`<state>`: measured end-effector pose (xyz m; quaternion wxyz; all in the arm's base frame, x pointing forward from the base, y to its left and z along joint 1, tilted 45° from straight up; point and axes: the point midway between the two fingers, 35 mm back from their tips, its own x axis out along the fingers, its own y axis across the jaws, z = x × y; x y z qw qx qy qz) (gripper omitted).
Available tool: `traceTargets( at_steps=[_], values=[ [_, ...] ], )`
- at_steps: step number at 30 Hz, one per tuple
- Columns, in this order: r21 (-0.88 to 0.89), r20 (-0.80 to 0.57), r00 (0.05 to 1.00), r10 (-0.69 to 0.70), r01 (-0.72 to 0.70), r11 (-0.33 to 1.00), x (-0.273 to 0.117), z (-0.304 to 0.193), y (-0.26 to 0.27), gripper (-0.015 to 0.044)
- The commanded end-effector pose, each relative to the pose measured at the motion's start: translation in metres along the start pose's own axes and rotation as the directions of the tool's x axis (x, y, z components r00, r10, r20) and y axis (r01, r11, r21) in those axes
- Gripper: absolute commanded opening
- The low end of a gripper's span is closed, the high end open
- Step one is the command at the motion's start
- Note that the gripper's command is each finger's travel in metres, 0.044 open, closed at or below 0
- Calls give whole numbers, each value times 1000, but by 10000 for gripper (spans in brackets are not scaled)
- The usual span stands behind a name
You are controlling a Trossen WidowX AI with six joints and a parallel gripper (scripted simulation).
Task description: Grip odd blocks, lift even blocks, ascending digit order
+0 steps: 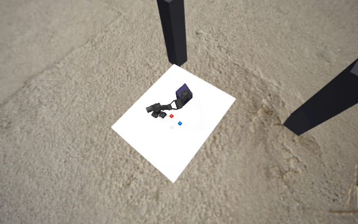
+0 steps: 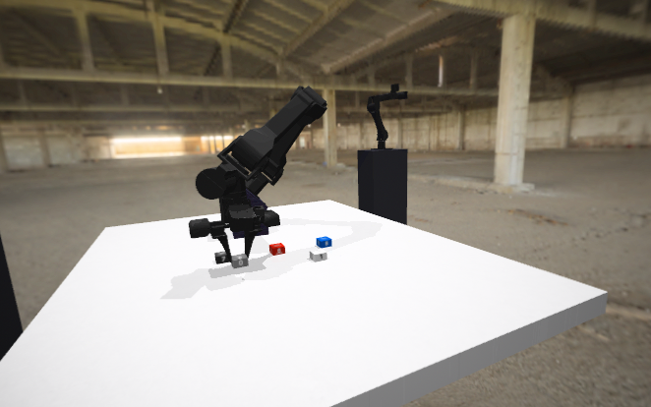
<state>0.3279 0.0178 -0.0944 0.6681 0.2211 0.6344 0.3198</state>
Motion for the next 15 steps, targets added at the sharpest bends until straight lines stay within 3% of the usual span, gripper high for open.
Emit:
traceTargets(
  at_steps=[1,15],
  values=[
    [-4,-3,1000,-3,3,1000,0,0,0,120],
    [-4,-3,1000,-2,2,1000,15,0,0,120]
  ],
)
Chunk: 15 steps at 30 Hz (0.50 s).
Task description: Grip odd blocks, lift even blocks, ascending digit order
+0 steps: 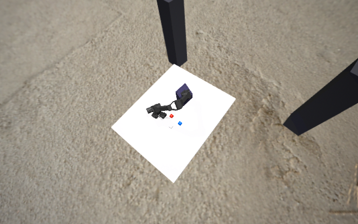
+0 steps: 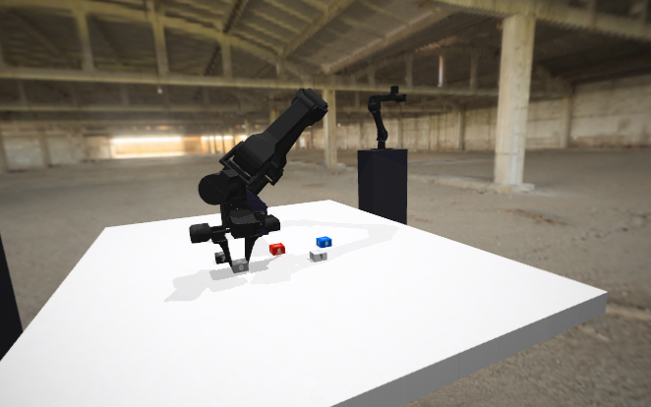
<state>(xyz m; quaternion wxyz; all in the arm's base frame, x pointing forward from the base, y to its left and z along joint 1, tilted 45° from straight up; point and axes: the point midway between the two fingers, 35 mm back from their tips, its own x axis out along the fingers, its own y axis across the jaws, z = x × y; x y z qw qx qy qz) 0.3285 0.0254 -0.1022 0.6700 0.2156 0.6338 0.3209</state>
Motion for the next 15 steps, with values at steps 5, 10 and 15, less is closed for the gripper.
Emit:
traceTargets(
  at_steps=[5,10,15],
  values=[
    [6,-2,1000,5,-5,1000,4,-1,0,120],
    [6,-2,1000,5,-5,1000,4,-1,0,199],
    [6,-2,1000,5,-5,1000,4,-1,0,330]
  ],
)
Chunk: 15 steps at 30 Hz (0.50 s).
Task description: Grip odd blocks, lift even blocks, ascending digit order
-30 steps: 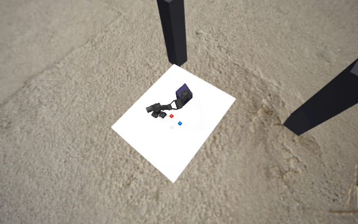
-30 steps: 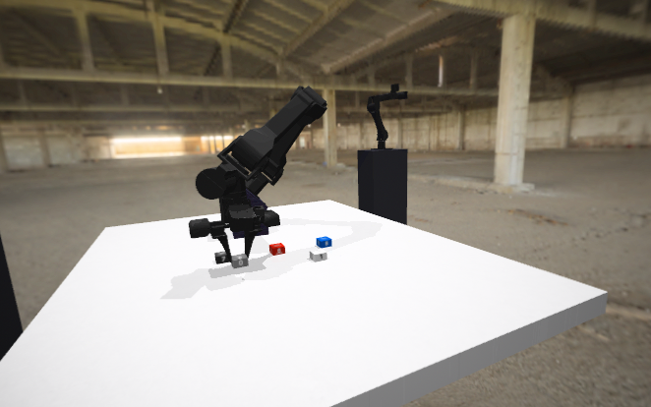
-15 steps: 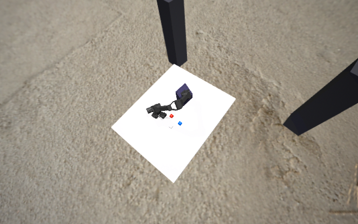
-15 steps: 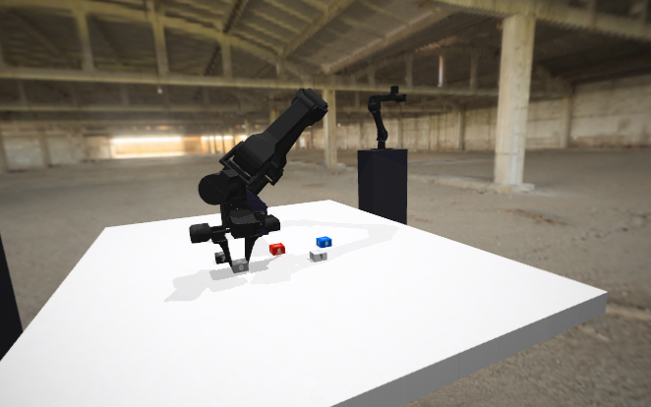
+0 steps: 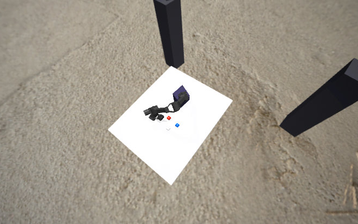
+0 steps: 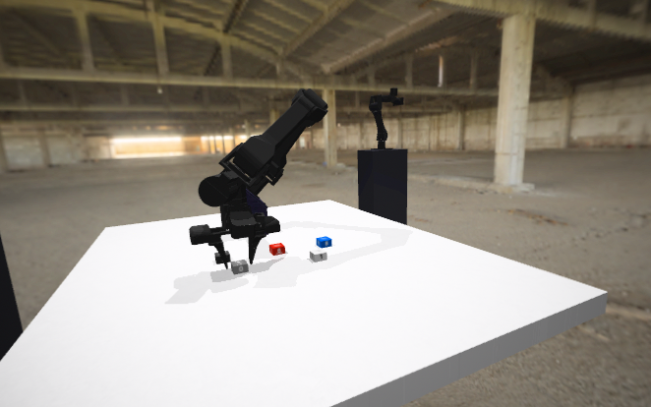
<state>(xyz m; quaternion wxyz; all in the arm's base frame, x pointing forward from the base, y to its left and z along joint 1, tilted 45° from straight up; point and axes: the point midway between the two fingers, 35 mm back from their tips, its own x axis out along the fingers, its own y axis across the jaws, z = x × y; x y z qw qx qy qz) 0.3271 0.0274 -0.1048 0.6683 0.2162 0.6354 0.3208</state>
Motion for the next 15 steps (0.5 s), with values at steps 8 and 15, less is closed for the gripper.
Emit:
traceTargets(
  at_steps=[8,15],
  values=[
    [4,2,1000,2,-2,1000,-11,1,0,400],
    [4,2,1000,1,-1,1000,-36,0,0,400]
  ],
)
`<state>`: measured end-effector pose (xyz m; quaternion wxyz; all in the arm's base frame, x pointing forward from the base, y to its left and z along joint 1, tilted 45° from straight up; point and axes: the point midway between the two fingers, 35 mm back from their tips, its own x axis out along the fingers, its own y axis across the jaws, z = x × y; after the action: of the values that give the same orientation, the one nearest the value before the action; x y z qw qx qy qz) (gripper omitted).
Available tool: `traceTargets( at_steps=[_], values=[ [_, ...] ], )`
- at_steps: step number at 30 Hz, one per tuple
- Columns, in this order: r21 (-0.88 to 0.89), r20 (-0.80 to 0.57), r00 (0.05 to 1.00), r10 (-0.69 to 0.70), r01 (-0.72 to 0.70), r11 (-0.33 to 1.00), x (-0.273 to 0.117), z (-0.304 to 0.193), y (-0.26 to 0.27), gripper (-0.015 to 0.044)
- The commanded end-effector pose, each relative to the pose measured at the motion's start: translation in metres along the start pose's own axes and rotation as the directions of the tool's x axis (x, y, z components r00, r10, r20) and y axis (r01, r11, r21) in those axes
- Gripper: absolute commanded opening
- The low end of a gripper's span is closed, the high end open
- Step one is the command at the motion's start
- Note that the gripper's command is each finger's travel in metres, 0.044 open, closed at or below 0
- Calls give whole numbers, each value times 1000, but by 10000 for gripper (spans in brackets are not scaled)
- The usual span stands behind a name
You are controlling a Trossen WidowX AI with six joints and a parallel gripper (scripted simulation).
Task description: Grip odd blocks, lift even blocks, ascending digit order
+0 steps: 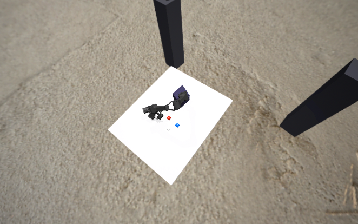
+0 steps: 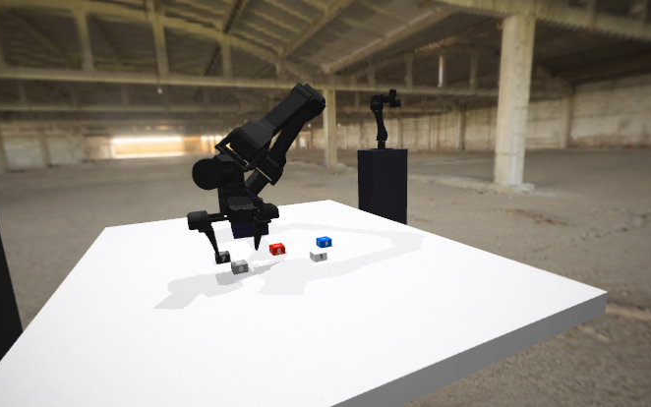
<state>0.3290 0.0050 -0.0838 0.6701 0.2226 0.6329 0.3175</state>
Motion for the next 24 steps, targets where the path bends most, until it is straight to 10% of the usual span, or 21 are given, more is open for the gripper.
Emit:
traceTargets(
  at_steps=[1,11,24],
  values=[
    [-7,-9,1000,-3,3,1000,-8,-1,1,374],
    [-6,-10,1000,-6,6,1000,-87,0,1,120],
    [-5,-10,1000,-10,9,1000,-87,5,12,120]
  ],
)
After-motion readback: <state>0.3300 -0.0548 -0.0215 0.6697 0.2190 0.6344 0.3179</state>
